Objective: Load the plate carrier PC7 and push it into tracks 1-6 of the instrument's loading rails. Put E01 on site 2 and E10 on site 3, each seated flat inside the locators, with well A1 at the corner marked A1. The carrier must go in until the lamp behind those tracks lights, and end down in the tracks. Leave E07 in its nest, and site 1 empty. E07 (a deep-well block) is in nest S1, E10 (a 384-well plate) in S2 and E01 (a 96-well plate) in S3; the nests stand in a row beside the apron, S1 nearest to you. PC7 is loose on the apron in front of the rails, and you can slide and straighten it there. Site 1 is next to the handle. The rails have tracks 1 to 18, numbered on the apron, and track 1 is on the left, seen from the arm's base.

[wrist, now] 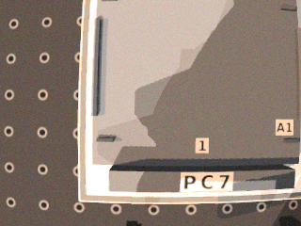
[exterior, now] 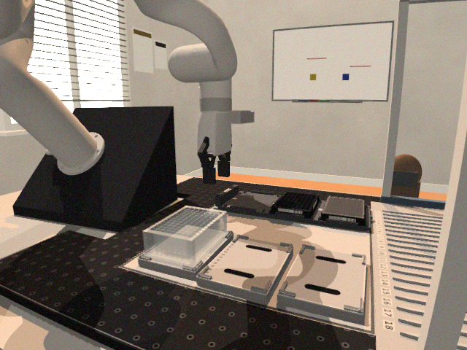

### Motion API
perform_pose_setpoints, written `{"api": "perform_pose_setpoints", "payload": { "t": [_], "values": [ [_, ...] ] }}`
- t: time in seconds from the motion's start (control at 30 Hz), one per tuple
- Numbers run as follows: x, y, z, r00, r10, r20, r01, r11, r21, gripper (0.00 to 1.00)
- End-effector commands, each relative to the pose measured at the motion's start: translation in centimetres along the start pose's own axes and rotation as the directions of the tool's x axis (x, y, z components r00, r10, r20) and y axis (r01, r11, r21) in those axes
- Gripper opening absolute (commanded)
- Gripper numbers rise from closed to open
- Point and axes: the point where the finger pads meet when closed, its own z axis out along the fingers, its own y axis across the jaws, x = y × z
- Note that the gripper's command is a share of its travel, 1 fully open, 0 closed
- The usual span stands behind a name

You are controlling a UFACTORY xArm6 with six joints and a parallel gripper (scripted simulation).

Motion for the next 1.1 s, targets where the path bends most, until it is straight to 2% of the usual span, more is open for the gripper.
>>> {"api": "perform_pose_setpoints", "payload": {
  "t": [0.0, 0.4, 1.07],
  "values": [
    [0.1, -0.1, 0.5, 1.0, 0.001, -0.003, -0.001, 1.0, 0.002, 0.82],
    [0.1, -0.1, 2.2, 1.0, 0.001, -0.003, -0.001, 1.0, 0.002, 0.82],
    [0.1, -0.1, 2.9, 1.0, 0.001, -0.003, -0.001, 1.0, 0.002, 0.82]
  ]
}}
